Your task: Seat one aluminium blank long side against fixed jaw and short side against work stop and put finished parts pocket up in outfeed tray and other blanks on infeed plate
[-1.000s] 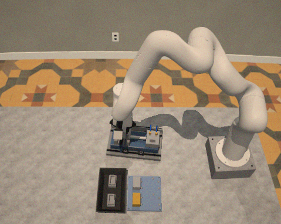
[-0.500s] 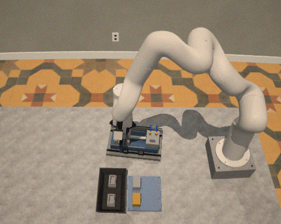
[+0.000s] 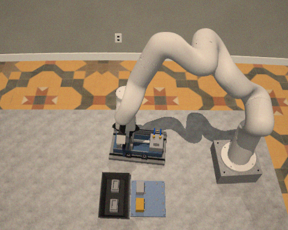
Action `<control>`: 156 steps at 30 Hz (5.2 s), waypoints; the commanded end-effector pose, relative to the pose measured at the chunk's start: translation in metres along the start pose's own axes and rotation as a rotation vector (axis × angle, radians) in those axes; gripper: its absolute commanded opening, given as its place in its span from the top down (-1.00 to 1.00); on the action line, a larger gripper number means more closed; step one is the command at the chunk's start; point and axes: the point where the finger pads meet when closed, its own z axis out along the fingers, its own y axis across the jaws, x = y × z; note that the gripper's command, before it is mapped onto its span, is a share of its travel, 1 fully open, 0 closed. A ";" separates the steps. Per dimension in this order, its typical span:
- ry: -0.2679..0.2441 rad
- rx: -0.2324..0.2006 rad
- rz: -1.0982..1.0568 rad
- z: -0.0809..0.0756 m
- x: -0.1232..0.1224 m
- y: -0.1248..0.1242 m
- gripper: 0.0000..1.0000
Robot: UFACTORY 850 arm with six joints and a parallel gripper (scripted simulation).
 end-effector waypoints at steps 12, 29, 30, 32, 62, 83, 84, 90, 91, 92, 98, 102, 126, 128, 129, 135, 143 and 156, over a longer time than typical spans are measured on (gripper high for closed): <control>0.000 -0.002 0.000 -0.001 0.000 0.001 1.00; 0.000 -0.002 0.000 -0.001 0.001 0.001 1.00; 0.000 -0.002 0.000 -0.001 0.001 0.001 1.00; 0.000 -0.002 0.000 -0.001 0.001 0.001 1.00; 0.000 -0.002 0.000 -0.001 0.005 0.003 1.00; 0.000 -0.002 0.000 -0.001 0.006 0.003 1.00; 0.000 -0.002 0.000 -0.001 0.006 0.003 1.00; 0.000 -0.002 0.000 0.000 0.006 0.003 1.00; 0.000 -0.002 0.000 0.000 0.006 0.003 1.00; 0.000 -0.002 0.000 0.000 0.006 0.003 1.00; 0.000 -0.002 0.000 0.001 0.006 0.003 1.00; 0.000 -0.002 0.000 0.001 0.006 0.003 1.00; 0.000 -0.002 0.000 0.002 0.006 0.003 -0.37; 0.000 -0.002 0.000 0.002 0.006 0.003 -0.37; 0.000 -0.002 0.000 0.002 0.006 0.003 -0.37; 0.000 -0.002 0.000 0.002 0.006 0.003 -0.37; 0.000 -0.002 0.000 0.002 0.006 0.003 -0.37; 0.000 -0.002 0.000 0.002 0.006 0.003 -0.37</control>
